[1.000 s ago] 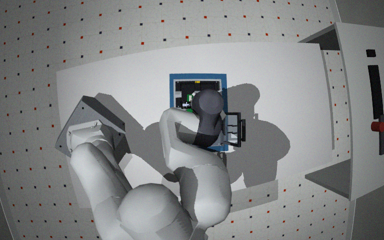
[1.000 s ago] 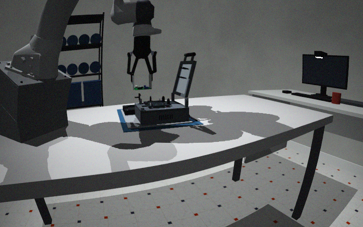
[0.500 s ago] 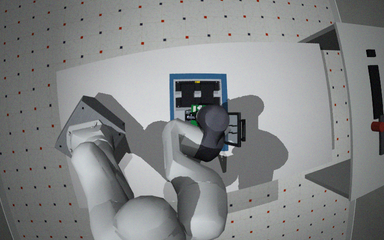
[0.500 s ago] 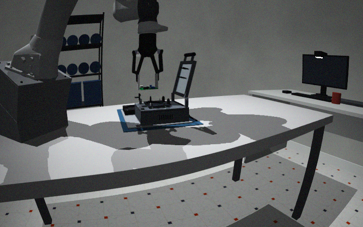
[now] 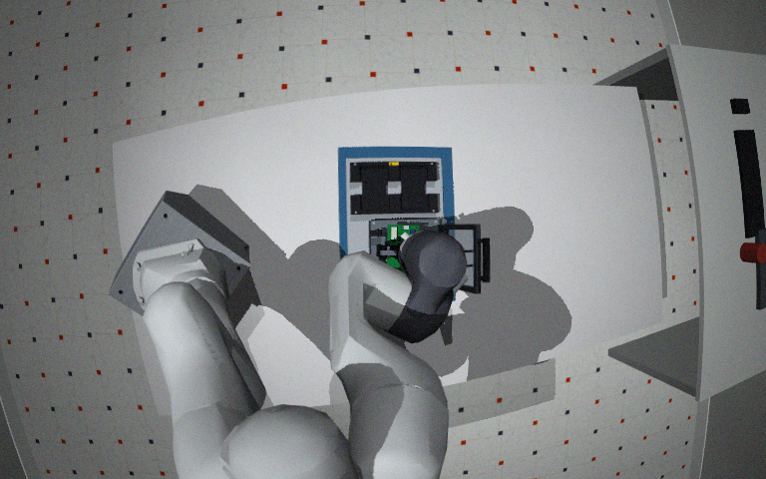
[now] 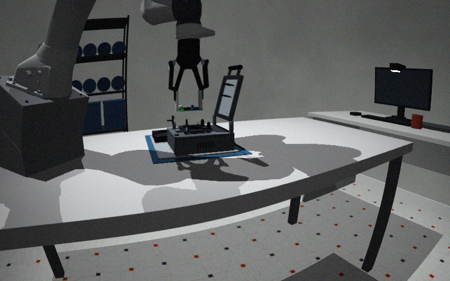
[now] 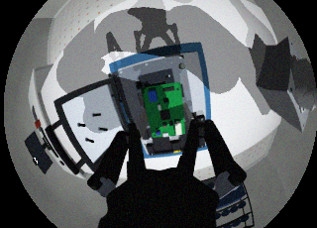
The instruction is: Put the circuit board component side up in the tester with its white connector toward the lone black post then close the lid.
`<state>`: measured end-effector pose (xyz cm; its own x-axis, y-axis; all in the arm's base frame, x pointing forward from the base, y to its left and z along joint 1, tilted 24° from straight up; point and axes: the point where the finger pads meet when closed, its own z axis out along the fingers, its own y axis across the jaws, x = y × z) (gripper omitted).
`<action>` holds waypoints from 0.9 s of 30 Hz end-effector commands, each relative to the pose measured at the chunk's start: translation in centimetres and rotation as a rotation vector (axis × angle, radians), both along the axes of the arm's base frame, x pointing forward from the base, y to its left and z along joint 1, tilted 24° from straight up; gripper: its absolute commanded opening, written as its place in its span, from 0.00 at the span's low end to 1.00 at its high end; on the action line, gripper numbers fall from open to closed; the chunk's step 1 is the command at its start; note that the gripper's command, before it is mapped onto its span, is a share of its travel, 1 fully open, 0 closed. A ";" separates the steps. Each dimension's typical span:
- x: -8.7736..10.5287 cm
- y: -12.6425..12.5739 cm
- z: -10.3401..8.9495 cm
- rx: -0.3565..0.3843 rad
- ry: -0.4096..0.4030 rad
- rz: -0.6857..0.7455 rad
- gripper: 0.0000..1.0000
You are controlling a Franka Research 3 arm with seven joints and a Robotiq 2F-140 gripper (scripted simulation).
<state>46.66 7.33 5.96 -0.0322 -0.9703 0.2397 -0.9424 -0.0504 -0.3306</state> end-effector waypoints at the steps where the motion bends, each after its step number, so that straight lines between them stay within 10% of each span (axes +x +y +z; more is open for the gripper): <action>1: 0.2 -0.6 0.3 -0.010 0.019 0.046 0.46; 27: 0.6 -1.9 0.9 -0.010 0.019 0.046 0.46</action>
